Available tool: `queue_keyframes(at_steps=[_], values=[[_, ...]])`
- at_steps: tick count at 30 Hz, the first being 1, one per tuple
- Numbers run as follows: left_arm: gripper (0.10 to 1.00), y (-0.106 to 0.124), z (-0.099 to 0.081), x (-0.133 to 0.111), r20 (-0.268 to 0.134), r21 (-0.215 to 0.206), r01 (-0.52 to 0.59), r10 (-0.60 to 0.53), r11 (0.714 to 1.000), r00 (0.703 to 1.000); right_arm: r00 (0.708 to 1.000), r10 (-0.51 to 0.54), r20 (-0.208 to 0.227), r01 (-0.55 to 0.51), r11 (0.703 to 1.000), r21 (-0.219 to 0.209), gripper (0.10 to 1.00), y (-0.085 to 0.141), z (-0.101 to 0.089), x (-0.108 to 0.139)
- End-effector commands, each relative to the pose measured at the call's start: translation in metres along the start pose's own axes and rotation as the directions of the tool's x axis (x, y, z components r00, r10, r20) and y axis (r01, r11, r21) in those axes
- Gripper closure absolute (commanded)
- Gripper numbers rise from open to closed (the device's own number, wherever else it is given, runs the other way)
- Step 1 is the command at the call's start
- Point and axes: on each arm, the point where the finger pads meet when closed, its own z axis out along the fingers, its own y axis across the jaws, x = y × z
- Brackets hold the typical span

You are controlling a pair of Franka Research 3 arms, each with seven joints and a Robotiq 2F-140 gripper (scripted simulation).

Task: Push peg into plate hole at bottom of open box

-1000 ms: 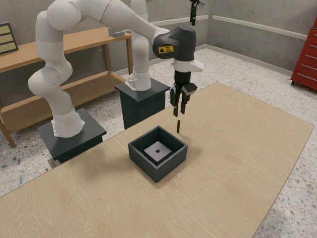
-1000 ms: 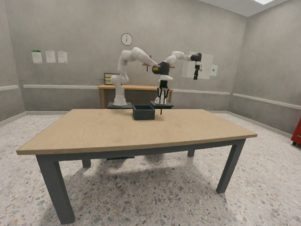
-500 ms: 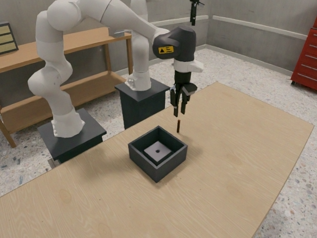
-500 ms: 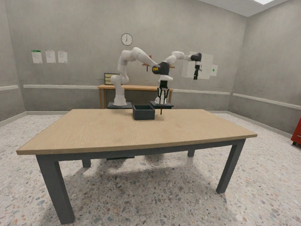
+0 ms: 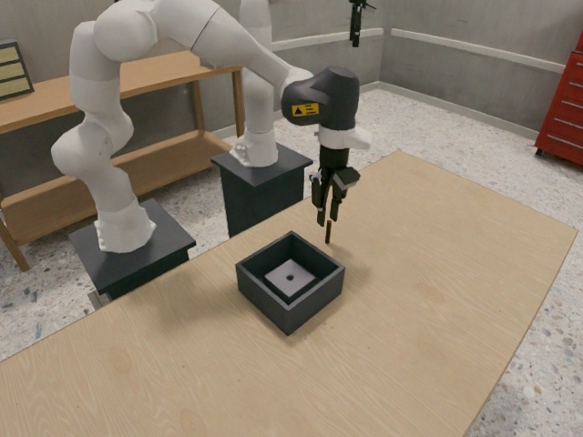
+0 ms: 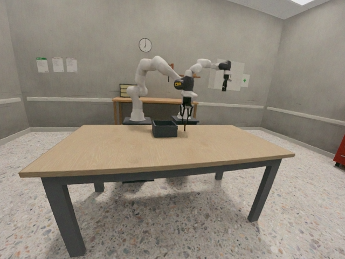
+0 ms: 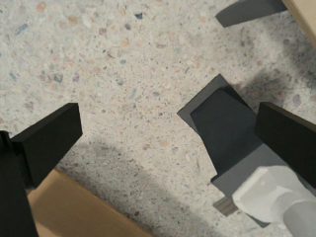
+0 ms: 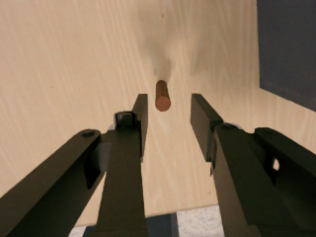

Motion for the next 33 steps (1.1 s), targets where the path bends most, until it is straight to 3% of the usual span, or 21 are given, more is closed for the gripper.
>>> queue_keyframes(at_steps=[1, 5, 25, 26, 33], values=[[0.098, 0.0008, -0.0008, -0.0005, -0.003, -0.004, 0.005, -0.005, 1.0, 1.0, 1.0, 0.002, -0.011, -0.002, 1.0, 0.013, 0.771, -0.0048, 0.0106, 0.0034], [0.098, 0.0008, -0.0008, -0.0005, -0.003, -0.004, 0.005, -0.005, 1.0, 1.0, 1.0, 0.002, -0.011, -0.002, 1.0, 0.013, 0.771, -0.005, 0.0181, 0.0036], [0.098, 0.0008, -0.0008, -0.0005, -0.003, -0.004, 0.005, -0.005, 1.0, 1.0, 1.0, 0.002, -0.011, -0.002, 1.0, 0.013, 0.771, -0.0051, 0.0202, 0.0036], [0.098, 0.0008, -0.0008, -0.0005, -0.003, -0.004, 0.005, -0.005, 1.0, 1.0, 1.0, 0.002, -0.011, -0.002, 1.0, 0.013, 0.999, -0.0051, 0.0202, 0.0036], [0.098, 0.0008, -0.0008, -0.0005, -0.003, -0.004, 0.005, -0.005, 1.0, 1.0, 1.0, 0.002, -0.011, -0.002, 1.0, 0.013, 0.999, -0.0051, 0.0202, 0.0036]])
